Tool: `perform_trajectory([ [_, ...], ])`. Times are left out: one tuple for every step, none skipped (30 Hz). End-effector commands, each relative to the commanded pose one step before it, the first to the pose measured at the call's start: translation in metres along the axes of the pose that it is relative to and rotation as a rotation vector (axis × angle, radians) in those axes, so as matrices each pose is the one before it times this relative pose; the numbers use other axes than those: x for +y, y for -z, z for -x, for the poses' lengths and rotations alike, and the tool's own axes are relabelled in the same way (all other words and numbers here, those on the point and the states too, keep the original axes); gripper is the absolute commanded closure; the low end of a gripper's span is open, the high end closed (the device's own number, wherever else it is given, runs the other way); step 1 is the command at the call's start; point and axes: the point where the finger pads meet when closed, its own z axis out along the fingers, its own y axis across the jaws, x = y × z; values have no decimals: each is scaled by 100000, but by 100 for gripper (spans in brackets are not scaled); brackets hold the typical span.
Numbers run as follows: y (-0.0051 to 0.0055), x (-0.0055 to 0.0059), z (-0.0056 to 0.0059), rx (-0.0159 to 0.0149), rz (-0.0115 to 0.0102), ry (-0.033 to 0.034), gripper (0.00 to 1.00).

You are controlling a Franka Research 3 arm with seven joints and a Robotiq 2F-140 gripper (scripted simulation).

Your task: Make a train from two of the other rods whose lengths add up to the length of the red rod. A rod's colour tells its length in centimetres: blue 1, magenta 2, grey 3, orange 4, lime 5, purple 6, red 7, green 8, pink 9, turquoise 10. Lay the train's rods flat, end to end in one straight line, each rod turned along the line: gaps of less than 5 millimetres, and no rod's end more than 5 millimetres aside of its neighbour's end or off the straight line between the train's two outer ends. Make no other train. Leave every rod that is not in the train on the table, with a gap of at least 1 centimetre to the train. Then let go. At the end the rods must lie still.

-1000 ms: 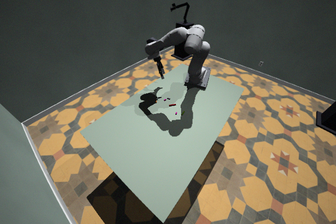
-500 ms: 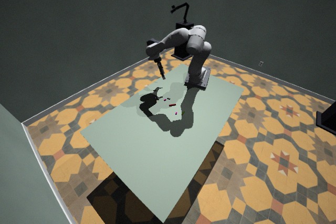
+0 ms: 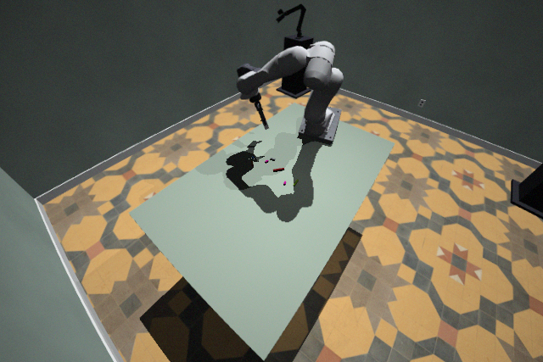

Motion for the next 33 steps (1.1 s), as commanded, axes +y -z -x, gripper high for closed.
perform_trajectory([
  [7, 548, -175, 771, 2710, 6542, 0],
  [0, 0, 0, 0, 0, 0, 0],
  [0, 0, 0, 0, 0, 0, 0],
  [0, 0, 0, 0, 0, 0, 0],
  [0, 0, 0, 0, 0, 0, 0],
  [0, 0, 0, 0, 0, 0, 0],
  [0, 0, 0, 0, 0, 0, 0],
  [0, 0, 0, 0, 0, 0, 0],
  [0, 0, 0, 0, 0, 0, 0],
  [0, 0, 0, 0, 0, 0, 0],
  [0, 0, 0, 0, 0, 0, 0],
  [0, 0, 0, 0, 0, 0, 0],
  [0, 0, 0, 0, 0, 0, 0],
  [0, 0, 0, 0, 0, 0, 0],
  [0, 0, 0, 0, 0, 0, 0],
  [-489, 210, -222, -307, 5781, 11977, 0],
  [-113, 29, -79, -36, 1244, 2788, 0],
  [0, 0, 0, 0, 0, 0, 0],
  [0, 0, 0, 0, 0, 0, 0],
  [-230, 36, -196, -29, 2430, 5690, 0],
  [-77, 7, -76, 5, 786, 1914, 0],
  [-82, 4, -86, 13, 814, 2021, 0],
  [-82, 1, -92, 21, 798, 2022, 0],
  [-80, -2, -96, 30, 770, 1991, 0],
  [-79, -5, -100, 38, 742, 1955, 0],
  [-78, -7, -104, 45, 716, 1924, 0],
  [-77, -10, -107, 53, 694, 1897, 0],
  [-76, -12, -112, 61, 675, 1879, 0],
  [-76, -14, -116, 68, 658, 1864, 0],
  [-76, -16, -120, 76, 644, 1857, 0],
  [-76, -18, -125, 85, 634, 1859, 0],
  [-77, -20, -131, 94, 625, 1864, 0],
  [-77, -22, -137, 103, 618, 1874, 0],
])
